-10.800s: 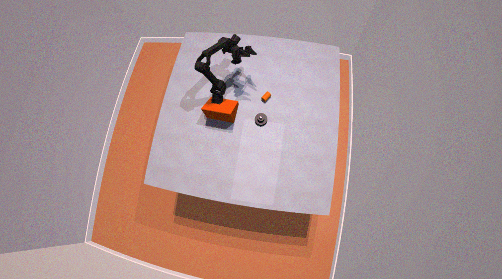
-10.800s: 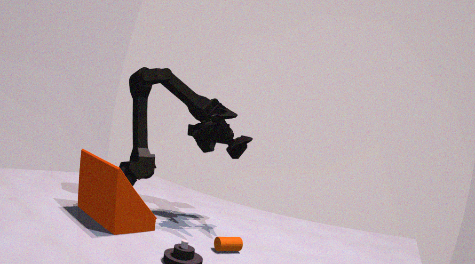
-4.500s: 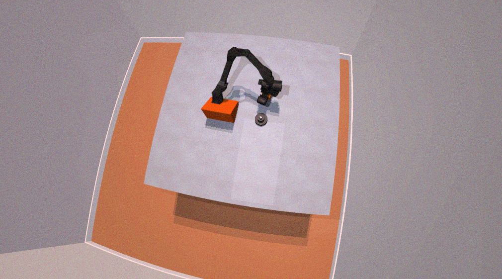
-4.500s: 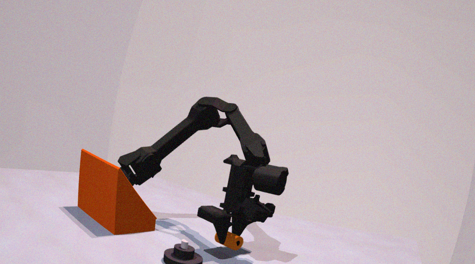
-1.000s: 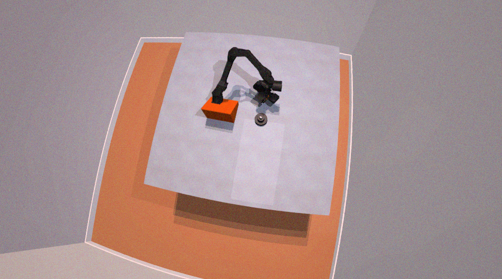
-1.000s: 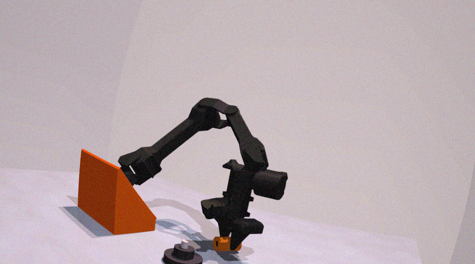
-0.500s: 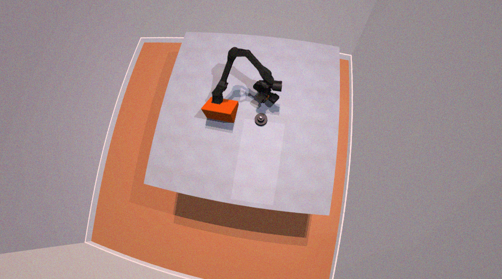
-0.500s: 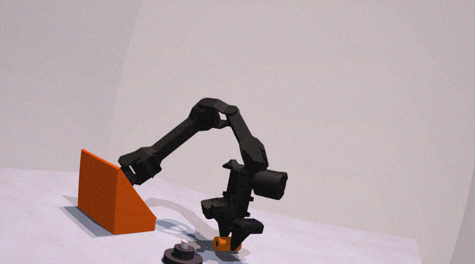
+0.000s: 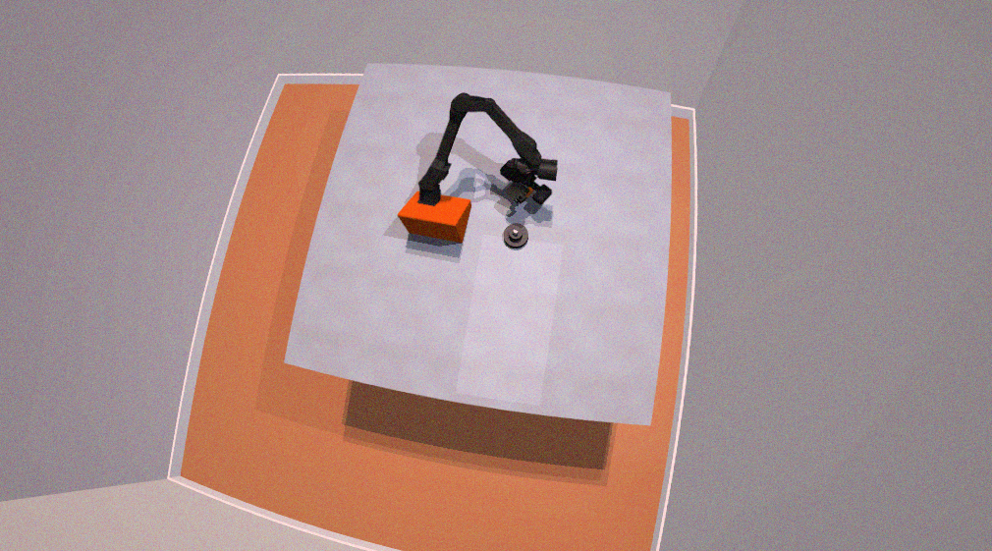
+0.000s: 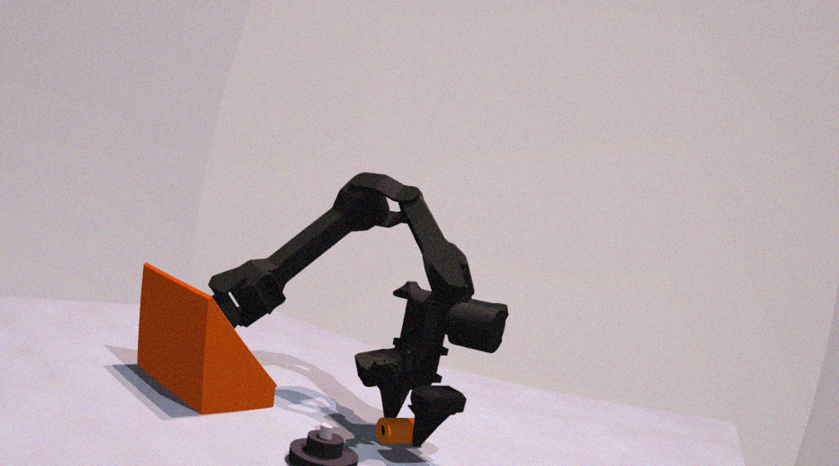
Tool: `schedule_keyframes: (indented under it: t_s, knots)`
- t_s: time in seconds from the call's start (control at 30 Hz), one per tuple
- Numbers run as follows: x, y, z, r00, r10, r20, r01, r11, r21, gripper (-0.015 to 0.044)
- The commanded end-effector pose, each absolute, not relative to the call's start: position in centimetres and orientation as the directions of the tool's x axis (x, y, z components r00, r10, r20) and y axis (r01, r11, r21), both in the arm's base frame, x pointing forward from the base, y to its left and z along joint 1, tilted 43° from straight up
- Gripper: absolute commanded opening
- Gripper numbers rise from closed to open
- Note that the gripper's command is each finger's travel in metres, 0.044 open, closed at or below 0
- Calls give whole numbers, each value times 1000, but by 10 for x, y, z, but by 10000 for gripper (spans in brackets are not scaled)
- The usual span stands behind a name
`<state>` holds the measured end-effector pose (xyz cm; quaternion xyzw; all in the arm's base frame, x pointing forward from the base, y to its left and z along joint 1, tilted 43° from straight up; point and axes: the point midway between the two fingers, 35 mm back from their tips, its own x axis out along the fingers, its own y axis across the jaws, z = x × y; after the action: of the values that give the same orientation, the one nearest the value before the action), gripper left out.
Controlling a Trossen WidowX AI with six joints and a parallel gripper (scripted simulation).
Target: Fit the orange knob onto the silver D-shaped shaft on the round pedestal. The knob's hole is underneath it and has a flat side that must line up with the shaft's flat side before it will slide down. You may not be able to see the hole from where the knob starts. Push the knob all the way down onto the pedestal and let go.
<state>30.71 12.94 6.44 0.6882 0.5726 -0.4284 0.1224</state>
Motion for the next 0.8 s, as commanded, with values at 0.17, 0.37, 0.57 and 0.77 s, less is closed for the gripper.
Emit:
schedule_keyframes:
  t_s: [0.17, 0.37, 0.57, 0.77]
  knots:
    - [309, 103, 91, -23, 681, -732, 893, -315, -321, 440]
    - [309, 88, 108, -23, 681, -732, 893, -315, -322, 440]
    - [309, 88, 108, -23, 681, -732, 893, -315, -322, 440]
    - [312, 92, 112, -91, 583, -808, 893, -311, -325, 440]
